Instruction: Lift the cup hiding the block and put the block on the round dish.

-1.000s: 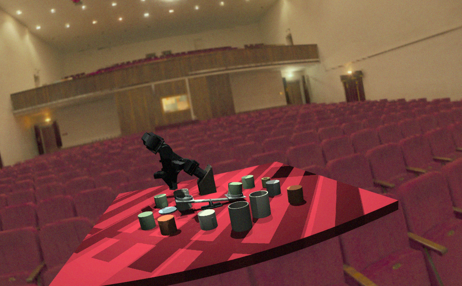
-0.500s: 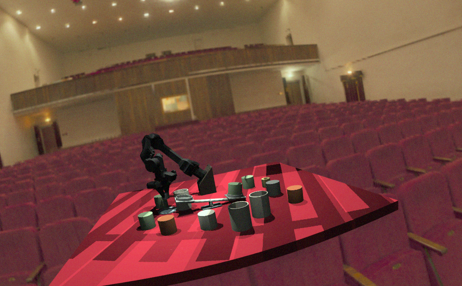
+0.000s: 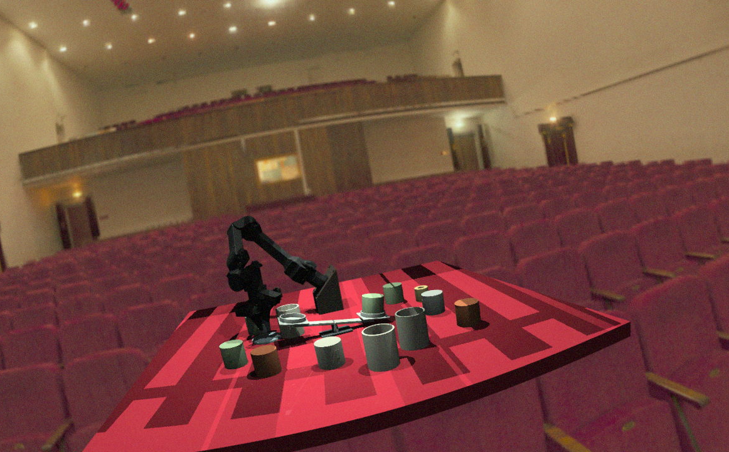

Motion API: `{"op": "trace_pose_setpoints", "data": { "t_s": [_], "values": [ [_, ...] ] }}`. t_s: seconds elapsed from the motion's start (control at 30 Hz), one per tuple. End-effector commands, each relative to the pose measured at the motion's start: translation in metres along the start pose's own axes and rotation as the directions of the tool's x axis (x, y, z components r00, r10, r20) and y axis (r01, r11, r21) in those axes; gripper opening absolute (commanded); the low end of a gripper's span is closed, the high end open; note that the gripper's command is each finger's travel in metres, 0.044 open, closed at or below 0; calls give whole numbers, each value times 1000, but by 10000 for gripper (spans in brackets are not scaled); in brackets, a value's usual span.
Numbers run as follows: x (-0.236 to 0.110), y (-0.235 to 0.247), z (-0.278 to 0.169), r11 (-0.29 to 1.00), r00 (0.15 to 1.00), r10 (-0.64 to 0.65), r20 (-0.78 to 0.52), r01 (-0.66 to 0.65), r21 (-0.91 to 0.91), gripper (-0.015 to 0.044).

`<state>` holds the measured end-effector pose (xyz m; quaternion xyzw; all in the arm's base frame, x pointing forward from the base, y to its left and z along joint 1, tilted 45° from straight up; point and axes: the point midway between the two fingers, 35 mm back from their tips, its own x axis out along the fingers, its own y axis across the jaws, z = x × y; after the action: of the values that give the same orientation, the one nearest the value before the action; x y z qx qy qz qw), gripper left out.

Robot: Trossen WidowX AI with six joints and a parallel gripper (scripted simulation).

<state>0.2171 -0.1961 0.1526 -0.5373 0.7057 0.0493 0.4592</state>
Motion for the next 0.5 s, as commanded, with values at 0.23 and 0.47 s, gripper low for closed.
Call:
{"op": "trace_pose_setpoints", "data": {
  "t_s": [0.23,0.47],
  "values": [
    [13,-1,0,1000,1000,-5,3,5,-3,0],
    [24,0,0,1000,1000,-5,3,5,-4,0]
  ]
}}
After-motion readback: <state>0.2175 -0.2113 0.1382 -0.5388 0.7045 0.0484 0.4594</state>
